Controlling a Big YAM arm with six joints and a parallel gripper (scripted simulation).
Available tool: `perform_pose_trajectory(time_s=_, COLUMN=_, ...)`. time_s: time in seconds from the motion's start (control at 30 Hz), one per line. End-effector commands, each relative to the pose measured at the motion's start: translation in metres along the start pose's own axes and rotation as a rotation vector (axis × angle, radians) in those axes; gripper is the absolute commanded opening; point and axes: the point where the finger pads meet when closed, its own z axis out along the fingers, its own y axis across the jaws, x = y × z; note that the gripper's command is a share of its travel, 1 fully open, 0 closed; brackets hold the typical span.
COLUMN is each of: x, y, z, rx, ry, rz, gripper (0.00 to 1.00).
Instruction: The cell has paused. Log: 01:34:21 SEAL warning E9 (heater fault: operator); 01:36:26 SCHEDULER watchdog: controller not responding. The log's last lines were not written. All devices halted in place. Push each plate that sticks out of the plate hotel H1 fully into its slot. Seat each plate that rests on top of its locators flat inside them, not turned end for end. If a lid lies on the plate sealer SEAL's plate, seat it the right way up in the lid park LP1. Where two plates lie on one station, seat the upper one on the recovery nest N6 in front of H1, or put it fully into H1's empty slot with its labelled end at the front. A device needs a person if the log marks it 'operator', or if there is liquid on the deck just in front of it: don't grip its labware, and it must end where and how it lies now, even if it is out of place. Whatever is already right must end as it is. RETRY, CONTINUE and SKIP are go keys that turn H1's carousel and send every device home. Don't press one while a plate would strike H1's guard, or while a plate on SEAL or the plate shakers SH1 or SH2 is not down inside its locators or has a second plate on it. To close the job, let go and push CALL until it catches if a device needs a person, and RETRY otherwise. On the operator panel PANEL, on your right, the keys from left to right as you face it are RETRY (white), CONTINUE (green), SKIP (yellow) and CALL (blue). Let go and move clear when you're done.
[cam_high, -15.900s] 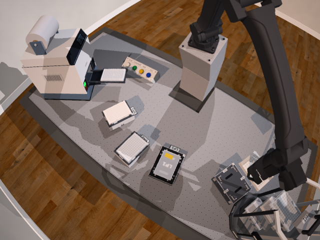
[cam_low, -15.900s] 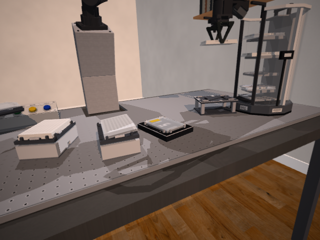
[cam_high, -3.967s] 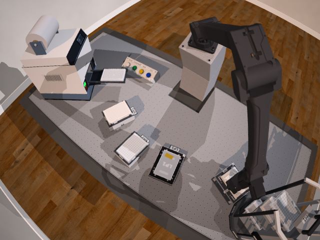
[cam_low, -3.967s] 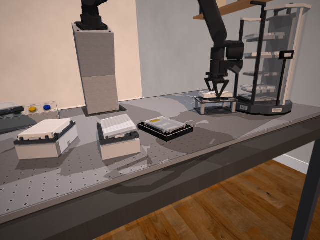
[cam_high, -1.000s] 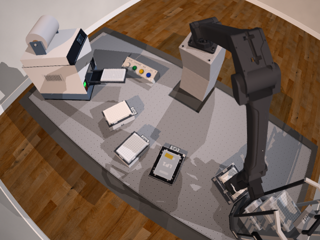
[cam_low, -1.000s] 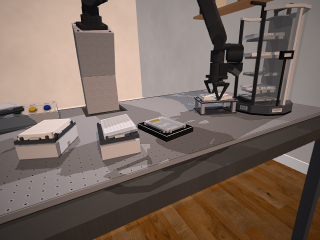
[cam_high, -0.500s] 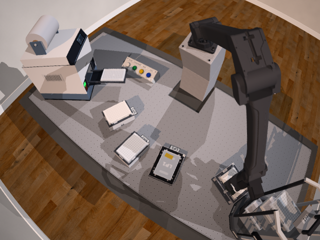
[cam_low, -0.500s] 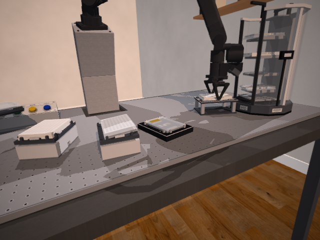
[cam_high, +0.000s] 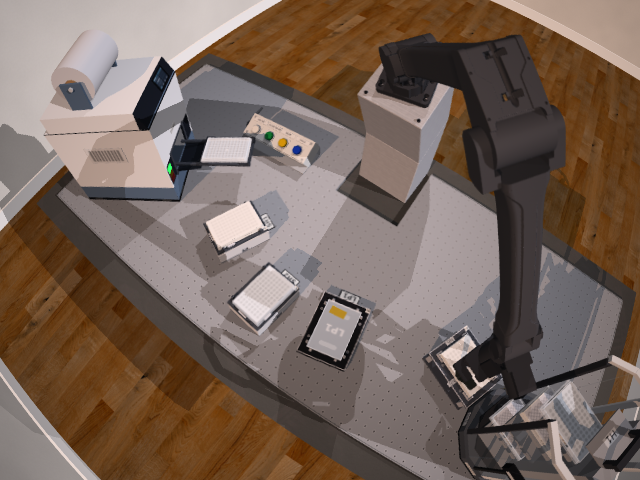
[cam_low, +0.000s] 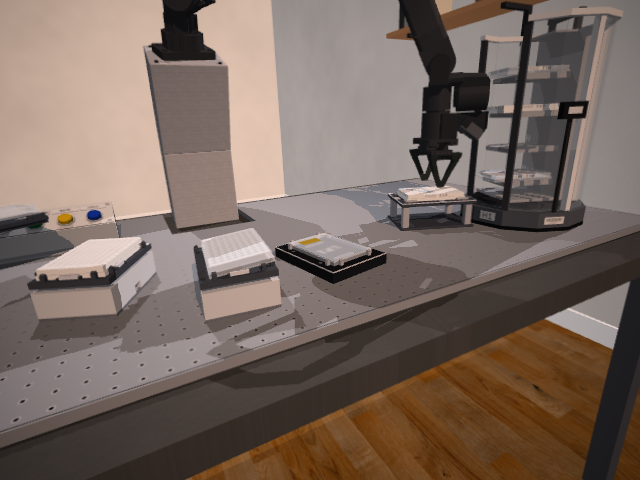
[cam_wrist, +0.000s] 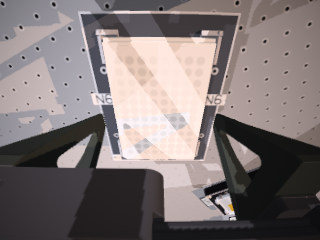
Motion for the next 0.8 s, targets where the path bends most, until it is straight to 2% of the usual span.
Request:
perform_pose_trajectory(time_s=0.0, x=-0.006, y=-0.001, z=-0.015, rx=0.005, ry=-0.012, rz=0.01, gripper=1.0)
perform_pose_trajectory(time_s=0.03, x=0.007, y=-0.007, z=-0.003, rx=0.001, ry=0.018, rz=0.024, gripper=1.0)
perform_pose_trajectory(time_s=0.1, x=-0.004, y=-0.007, z=-0.022, rx=0.006, ry=-0.008, rz=0.019, gripper=1.0)
perform_pose_trajectory(time_s=0.17, x=-0.007, y=0.002, z=-0.03, rx=0.003, ry=-0.014, rz=0.005, gripper=1.0)
perform_pose_trajectory(time_s=0.3, x=-0.006, y=0.0, z=-0.039, rx=0.004, ry=-0.013, rz=0.007, gripper=1.0)
perform_pose_trajectory(time_s=0.33, x=-0.008, y=-0.007, z=-0.038, rx=0.008, ry=-0.016, rz=0.019, gripper=1.0)
perform_pose_trajectory(time_s=0.37, x=-0.009, y=-0.005, z=-0.029, rx=0.006, ry=-0.015, rz=0.009, gripper=1.0)
perform_pose_trajectory(time_s=0.4, x=0.003, y=-0.004, z=-0.018, rx=0.0, ry=0.015, rz=0.02, gripper=1.0)
perform_pose_trajectory(time_s=0.43, x=0.006, y=-0.002, z=-0.015, rx=-0.002, ry=0.022, rz=0.017, gripper=1.0)
perform_pose_trajectory(time_s=0.57, x=0.003, y=-0.003, z=-0.02, rx=0.0, ry=0.012, rz=0.015, gripper=1.0)
perform_pose_trajectory(time_s=0.6, x=-0.009, y=-0.005, z=-0.029, rx=0.006, ry=-0.015, rz=0.009, gripper=1.0)
perform_pose_trajectory(time_s=0.77, x=-0.009, y=-0.005, z=-0.029, rx=0.006, ry=-0.015, rz=0.009, gripper=1.0)
